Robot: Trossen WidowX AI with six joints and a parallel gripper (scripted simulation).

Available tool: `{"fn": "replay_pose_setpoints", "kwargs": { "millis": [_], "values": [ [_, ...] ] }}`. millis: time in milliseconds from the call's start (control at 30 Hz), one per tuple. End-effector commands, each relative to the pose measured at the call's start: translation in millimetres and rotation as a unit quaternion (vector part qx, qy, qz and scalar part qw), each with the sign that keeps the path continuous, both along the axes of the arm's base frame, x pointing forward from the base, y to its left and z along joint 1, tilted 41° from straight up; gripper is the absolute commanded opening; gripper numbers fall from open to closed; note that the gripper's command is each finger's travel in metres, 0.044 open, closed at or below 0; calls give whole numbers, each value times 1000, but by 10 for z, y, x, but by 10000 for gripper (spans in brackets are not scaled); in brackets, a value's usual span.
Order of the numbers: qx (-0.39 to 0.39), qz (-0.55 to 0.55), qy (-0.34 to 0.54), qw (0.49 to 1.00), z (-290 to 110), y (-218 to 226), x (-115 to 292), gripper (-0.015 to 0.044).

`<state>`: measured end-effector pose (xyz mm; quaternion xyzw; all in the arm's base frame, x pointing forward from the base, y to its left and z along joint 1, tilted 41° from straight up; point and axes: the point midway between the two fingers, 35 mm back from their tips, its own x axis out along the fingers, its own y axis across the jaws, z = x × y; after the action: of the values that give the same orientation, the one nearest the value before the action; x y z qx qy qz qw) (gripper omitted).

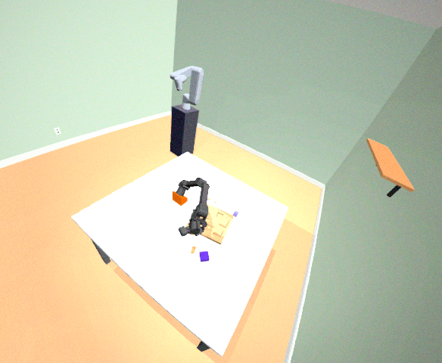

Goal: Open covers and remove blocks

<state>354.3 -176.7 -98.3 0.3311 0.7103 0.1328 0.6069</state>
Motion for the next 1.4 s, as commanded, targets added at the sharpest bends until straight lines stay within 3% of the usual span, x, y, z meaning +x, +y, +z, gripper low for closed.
{"fn": "replay_pose_setpoints", "kwargs": {
  "millis": [0,1367],
  "values": [
    [2,-4,0,1000,-52,37,-1,80],
    [3,-4,0,1000,-561,473,-35,80]
  ]
}}
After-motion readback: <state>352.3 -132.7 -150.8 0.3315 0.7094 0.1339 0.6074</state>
